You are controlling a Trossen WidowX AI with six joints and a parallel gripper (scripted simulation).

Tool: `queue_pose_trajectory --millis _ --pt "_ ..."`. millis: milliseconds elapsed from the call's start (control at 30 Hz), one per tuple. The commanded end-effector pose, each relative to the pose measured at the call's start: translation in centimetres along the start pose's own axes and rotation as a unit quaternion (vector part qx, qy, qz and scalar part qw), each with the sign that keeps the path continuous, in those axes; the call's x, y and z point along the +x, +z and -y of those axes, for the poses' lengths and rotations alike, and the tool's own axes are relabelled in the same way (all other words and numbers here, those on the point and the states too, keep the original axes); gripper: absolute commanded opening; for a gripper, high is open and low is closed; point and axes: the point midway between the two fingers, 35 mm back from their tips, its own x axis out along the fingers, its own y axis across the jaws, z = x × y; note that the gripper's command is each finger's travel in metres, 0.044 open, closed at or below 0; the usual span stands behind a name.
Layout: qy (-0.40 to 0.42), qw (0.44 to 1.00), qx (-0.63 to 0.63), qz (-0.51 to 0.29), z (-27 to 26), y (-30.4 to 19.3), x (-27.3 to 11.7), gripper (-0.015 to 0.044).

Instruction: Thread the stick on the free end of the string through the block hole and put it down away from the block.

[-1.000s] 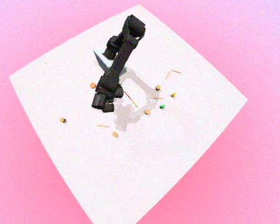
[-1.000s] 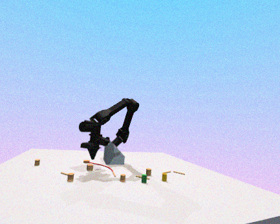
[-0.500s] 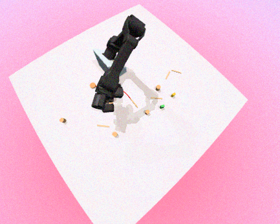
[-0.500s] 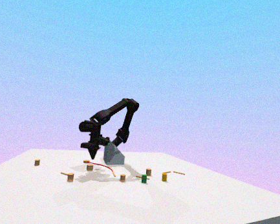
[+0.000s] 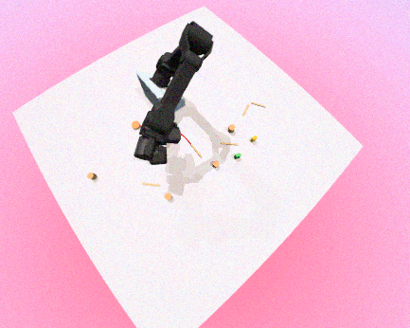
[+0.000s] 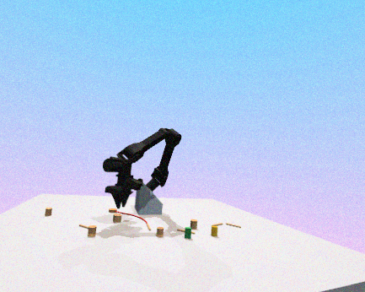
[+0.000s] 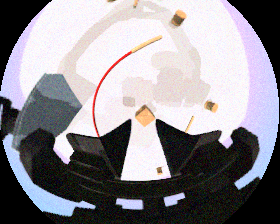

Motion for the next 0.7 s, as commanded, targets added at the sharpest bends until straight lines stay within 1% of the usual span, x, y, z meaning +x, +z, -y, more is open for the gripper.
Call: queue_pose_trajectory --millis 0,133,667 --pt "0.0 1.0 0.0 0.0 0.0 0.0 0.0 0.0109" --pt "0.0 1.0 0.0 0.0 0.0 0.0 0.0 0.0004" --pt "0.0 1.0 0.0 0.0 0.0 0.0 0.0 0.0"
